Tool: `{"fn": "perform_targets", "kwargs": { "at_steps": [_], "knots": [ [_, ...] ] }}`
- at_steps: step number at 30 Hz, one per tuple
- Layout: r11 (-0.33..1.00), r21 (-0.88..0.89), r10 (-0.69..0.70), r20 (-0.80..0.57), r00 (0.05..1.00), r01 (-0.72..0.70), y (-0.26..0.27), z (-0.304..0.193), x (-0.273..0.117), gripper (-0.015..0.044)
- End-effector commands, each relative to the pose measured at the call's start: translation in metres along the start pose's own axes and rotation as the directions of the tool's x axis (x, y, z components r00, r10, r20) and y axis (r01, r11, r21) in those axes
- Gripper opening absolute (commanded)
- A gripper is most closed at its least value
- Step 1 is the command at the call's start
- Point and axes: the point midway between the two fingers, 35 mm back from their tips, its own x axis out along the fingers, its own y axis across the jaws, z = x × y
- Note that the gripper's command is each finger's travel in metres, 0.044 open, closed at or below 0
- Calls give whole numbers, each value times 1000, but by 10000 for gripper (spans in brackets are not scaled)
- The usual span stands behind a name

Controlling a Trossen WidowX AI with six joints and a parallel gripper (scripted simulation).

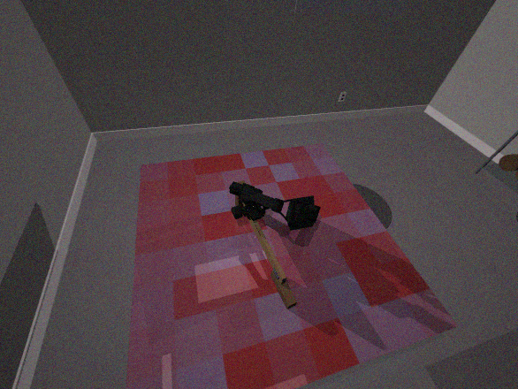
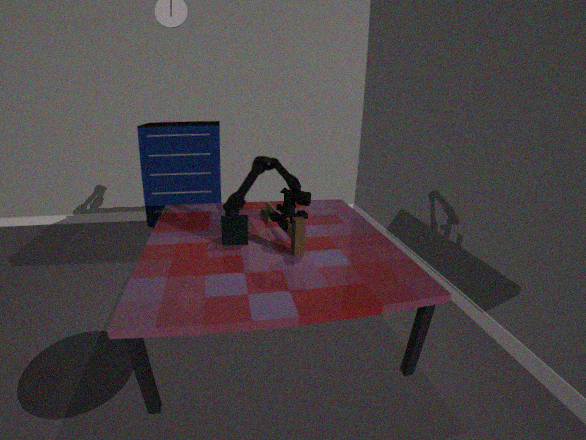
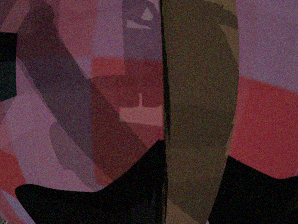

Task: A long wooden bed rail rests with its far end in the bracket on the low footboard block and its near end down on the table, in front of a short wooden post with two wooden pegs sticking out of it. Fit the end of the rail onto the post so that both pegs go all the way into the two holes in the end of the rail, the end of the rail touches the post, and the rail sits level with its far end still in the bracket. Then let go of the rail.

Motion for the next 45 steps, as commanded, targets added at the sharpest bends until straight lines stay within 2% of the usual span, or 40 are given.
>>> {"fn": "perform_targets", "kwargs": {
  "at_steps": [1, 45],
  "knots": [
    [1000, -2, -7, -7, 1000, 7, -1, -3, -3, 0],
    [1000, -2, -7, -7, 1000, 7, -1, -13, -3, 0]
  ]
}}
